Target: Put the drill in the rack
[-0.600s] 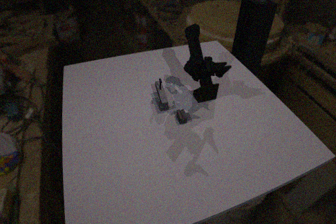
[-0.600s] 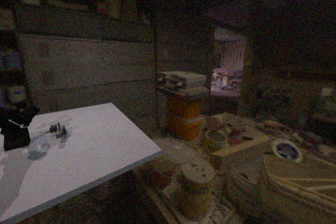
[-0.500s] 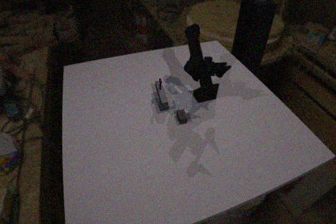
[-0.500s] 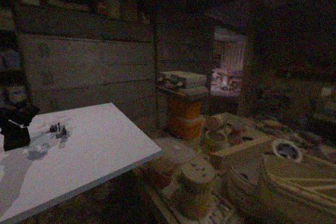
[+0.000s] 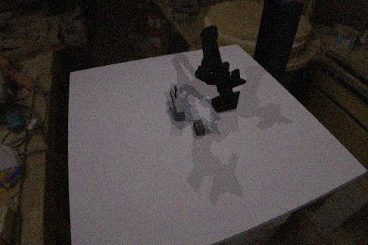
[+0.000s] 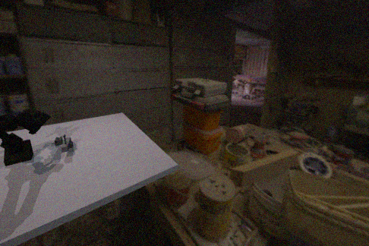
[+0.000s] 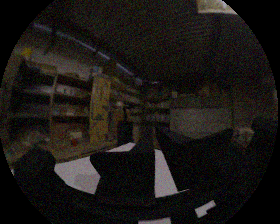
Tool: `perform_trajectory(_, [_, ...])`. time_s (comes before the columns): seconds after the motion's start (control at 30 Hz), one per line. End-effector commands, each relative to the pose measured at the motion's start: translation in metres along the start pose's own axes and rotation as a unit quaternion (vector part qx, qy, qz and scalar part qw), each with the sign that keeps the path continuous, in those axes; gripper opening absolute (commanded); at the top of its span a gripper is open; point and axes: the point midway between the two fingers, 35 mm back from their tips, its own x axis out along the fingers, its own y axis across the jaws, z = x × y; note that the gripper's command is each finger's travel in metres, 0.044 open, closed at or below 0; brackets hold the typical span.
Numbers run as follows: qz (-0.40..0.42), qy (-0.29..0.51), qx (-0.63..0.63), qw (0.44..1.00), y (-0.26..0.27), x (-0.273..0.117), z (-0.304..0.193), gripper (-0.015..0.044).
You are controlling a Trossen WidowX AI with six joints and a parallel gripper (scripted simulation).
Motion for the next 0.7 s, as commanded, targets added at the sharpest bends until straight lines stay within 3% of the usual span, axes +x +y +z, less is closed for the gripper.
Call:
perform_trajectory(0.0, [-0.09, 0.115, 0.18, 0.973, -0.045, -0.016, -0.017, 0.0])
perform_trajectory(0.17, [-0.216, 0.232, 0.375, 0.871, -0.081, -0.055, -0.038, 0.0])
perform_trajectory(0.33, [-0.353, 0.318, 0.518, 0.711, -0.097, -0.112, -0.049, 0.0])
perform_trajectory(0.67, [-0.542, 0.385, 0.6, 0.444, -0.095, -0.209, -0.036, 0.0])
